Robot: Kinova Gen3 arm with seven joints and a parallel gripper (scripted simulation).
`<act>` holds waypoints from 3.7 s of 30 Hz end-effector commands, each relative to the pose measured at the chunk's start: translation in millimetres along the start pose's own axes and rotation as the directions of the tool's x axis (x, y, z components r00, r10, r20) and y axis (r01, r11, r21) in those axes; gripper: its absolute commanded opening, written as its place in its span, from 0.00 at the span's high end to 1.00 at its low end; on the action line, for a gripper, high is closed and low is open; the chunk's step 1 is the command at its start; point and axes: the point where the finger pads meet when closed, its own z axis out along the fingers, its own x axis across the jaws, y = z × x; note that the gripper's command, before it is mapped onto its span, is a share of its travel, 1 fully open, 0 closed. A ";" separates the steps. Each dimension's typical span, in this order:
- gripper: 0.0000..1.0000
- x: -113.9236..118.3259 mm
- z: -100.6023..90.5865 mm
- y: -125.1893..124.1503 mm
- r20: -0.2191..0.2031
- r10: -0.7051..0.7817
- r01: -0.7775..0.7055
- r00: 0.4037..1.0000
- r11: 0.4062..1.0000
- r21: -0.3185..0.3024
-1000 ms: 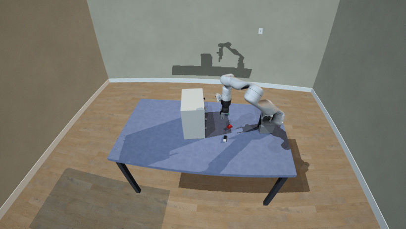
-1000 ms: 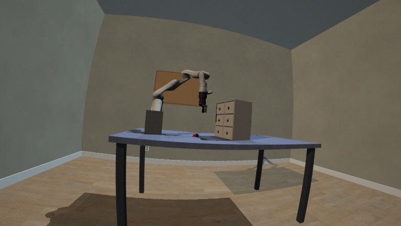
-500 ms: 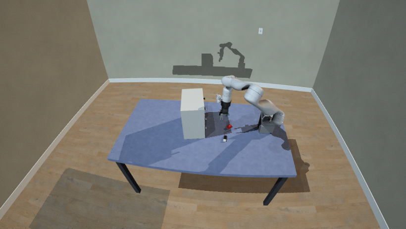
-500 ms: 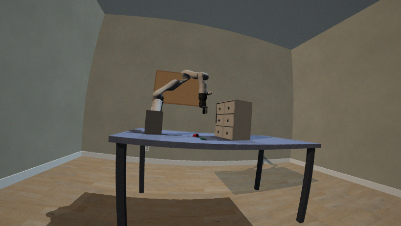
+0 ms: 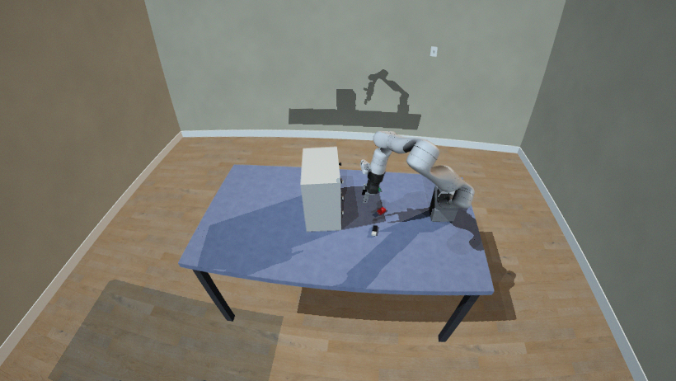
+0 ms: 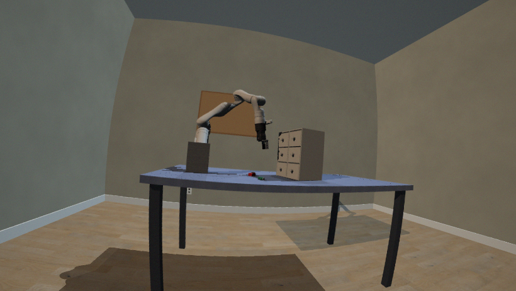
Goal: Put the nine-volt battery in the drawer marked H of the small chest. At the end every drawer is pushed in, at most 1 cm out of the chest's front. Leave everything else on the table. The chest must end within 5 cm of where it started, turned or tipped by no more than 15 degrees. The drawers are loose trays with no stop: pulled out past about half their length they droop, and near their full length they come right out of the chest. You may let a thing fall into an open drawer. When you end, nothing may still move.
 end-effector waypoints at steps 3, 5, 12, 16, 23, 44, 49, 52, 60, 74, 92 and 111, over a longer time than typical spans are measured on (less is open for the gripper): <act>0.00 1.2 7.6 -2.7 -0.003 -0.003 0.004 1.000 0.998 0.055; 0.00 1.2 11.1 -4.3 -0.003 -0.003 0.003 1.000 0.997 0.075; 0.00 1.6 20.9 -7.6 -0.001 -0.001 0.001 1.000 0.993 0.121; 0.00 1.8 28.3 -10.2 0.000 0.001 -0.001 1.000 0.988 0.156; 0.00 1.3 37.7 -14.4 -0.002 -0.012 0.012 1.000 0.978 0.206; 0.00 -0.1 59.9 -24.9 0.000 -0.016 0.015 1.000 0.946 0.322; 0.00 1.5 63.5 -29.4 -0.002 -0.005 0.005 1.000 0.935 0.354; 0.00 1.2 66.2 -30.7 -0.001 -0.006 0.005 1.000 0.930 0.367; 0.00 2.1 70.1 -33.7 -0.003 -0.006 0.007 1.000 0.920 0.391; 0.00 1.7 76.8 -36.9 -0.002 -0.006 0.007 1.000 0.906 0.424; 0.00 2.5 78.6 -38.7 -0.005 -0.007 0.008 1.000 0.900 0.436; 0.00 2.3 114.2 -32.4 -0.004 -0.007 0.008 1.000 0.901 0.435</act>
